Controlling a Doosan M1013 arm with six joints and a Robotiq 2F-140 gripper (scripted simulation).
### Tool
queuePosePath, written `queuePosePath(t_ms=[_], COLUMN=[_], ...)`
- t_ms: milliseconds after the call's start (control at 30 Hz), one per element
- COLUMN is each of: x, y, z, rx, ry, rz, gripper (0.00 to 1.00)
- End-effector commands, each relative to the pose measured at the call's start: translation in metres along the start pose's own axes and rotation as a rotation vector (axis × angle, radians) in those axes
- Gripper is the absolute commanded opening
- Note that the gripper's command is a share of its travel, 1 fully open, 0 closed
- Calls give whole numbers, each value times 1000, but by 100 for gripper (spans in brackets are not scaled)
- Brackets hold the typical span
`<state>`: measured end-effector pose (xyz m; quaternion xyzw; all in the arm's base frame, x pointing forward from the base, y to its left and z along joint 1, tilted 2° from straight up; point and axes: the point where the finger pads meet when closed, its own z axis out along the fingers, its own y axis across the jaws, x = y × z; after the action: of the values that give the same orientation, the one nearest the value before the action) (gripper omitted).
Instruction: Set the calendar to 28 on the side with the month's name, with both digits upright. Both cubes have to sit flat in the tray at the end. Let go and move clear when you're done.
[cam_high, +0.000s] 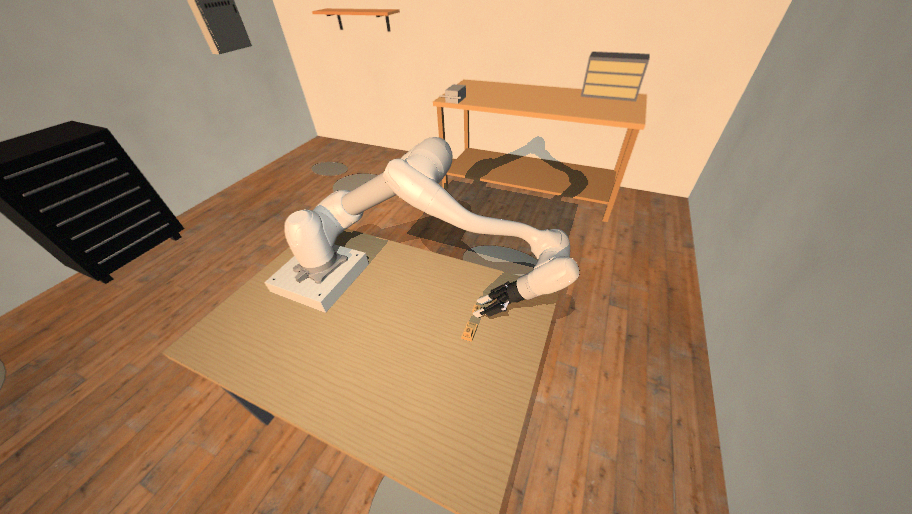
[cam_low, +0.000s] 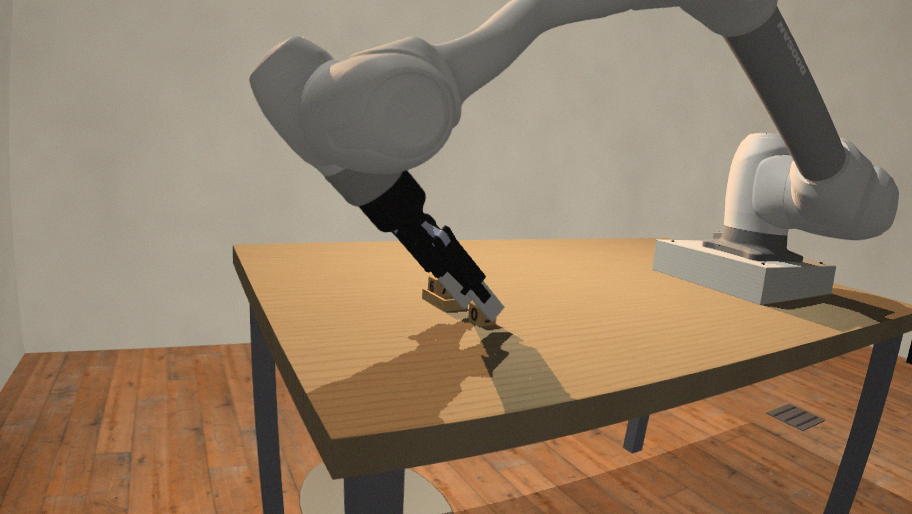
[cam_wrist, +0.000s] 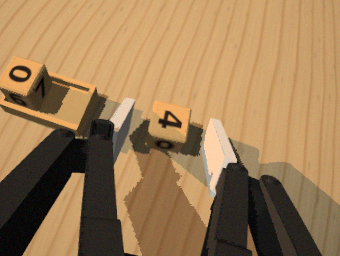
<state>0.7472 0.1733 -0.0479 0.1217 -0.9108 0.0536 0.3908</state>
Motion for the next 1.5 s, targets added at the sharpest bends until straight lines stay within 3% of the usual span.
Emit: queuePosePath(t_ms=[0,333,800,967,1200,1467], x=[10,36,43,44,47,50], y=[0,1,1,0,1,1], z=[-8,-34,-41,-40,-41,-39], rx=[4,4,4,4,4,4], ry=[3,3,-2,-54,-252,-315], rz=[5,5,5,5,4,4], gripper=[46,46,46,46,46,46])
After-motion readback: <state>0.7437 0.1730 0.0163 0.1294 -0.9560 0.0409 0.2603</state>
